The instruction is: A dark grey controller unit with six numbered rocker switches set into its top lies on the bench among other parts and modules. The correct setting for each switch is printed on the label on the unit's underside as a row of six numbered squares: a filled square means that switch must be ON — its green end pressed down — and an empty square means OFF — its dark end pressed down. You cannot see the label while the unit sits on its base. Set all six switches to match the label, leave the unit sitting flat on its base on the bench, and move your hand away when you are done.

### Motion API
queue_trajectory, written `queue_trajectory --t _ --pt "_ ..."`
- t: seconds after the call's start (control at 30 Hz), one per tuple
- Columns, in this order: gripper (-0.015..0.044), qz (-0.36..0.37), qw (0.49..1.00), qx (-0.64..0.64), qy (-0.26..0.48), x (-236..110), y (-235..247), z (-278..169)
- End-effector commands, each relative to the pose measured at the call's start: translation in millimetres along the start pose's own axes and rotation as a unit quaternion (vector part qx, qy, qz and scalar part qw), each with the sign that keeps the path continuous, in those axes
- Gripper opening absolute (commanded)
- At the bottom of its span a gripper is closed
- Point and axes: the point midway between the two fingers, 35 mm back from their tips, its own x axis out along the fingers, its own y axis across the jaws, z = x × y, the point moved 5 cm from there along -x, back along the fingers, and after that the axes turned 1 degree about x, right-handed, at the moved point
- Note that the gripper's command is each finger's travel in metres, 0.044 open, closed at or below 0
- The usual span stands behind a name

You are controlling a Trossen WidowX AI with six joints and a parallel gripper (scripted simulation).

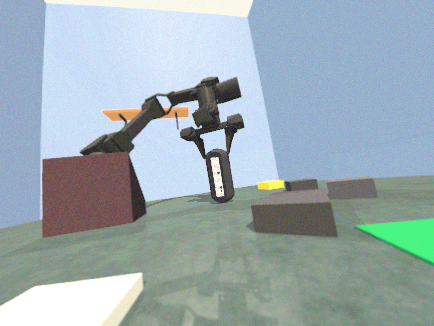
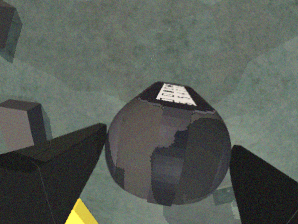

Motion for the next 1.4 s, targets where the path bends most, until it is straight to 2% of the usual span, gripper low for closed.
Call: queue_trajectory --t 0.0,1.37 --pt "0.0338 -0.007 1.0 0.001 -0.003 5.5 -1.2 4.9" --pt "0.0338 -0.007 1.0 0.001 -0.004 14.2 -0.8 36.9"
